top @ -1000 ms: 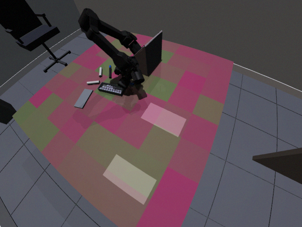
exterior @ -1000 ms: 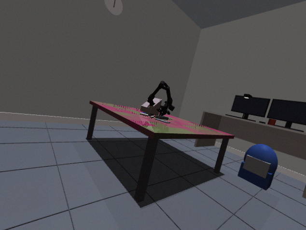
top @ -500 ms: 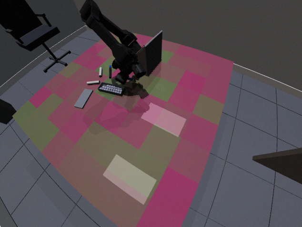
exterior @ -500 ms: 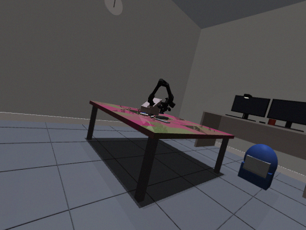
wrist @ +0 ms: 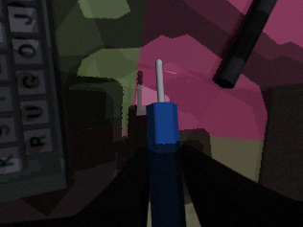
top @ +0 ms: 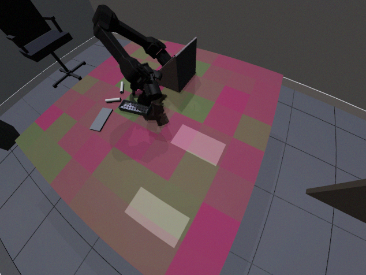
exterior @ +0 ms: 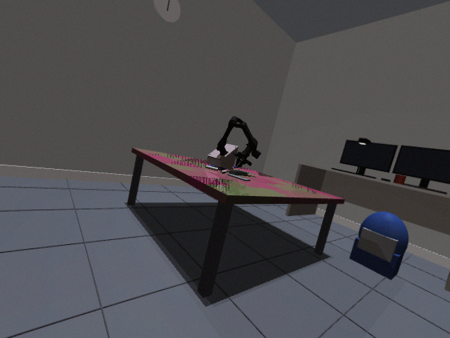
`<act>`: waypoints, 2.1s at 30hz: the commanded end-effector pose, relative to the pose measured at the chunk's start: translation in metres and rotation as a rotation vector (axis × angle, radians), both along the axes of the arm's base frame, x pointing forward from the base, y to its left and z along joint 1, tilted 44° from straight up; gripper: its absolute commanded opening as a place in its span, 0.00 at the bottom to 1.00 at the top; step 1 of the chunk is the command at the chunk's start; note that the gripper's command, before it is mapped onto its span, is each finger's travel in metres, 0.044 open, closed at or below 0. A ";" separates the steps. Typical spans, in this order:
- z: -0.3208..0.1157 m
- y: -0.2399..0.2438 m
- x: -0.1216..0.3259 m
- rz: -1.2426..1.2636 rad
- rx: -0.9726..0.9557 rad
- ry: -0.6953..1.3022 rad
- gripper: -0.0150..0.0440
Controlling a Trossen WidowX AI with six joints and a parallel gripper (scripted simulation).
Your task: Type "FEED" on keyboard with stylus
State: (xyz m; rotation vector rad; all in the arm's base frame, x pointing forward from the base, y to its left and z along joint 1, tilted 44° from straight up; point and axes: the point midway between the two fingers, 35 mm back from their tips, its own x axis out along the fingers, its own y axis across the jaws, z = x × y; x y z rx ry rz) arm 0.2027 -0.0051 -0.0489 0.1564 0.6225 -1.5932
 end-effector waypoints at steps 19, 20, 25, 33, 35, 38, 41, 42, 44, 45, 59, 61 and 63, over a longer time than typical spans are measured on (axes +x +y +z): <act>0.033 0.001 0.053 -0.290 0.692 0.222 0.25; 0.037 0.000 0.056 -0.292 0.727 0.221 0.25; 0.055 -0.005 0.074 -0.282 0.900 0.202 0.25; 0.092 -0.019 0.101 -0.210 1.159 0.120 0.25; 0.103 -0.024 0.108 -0.181 1.218 0.091 0.25; 0.121 -0.032 0.116 -0.129 1.299 0.040 0.25; 0.130 -0.036 0.120 -0.100 1.336 0.013 0.25; 0.130 -0.036 0.120 -0.100 1.336 0.013 0.25; 0.130 -0.036 0.120 -0.100 1.336 0.013 0.25; 0.130 -0.036 0.120 -0.100 1.336 0.013 0.25; 0.105 -0.061 0.121 -0.100 1.335 0.014 0.25; 0.105 -0.061 0.121 -0.100 1.335 0.014 0.25; 0.105 -0.061 0.121 -0.100 1.335 0.014 0.25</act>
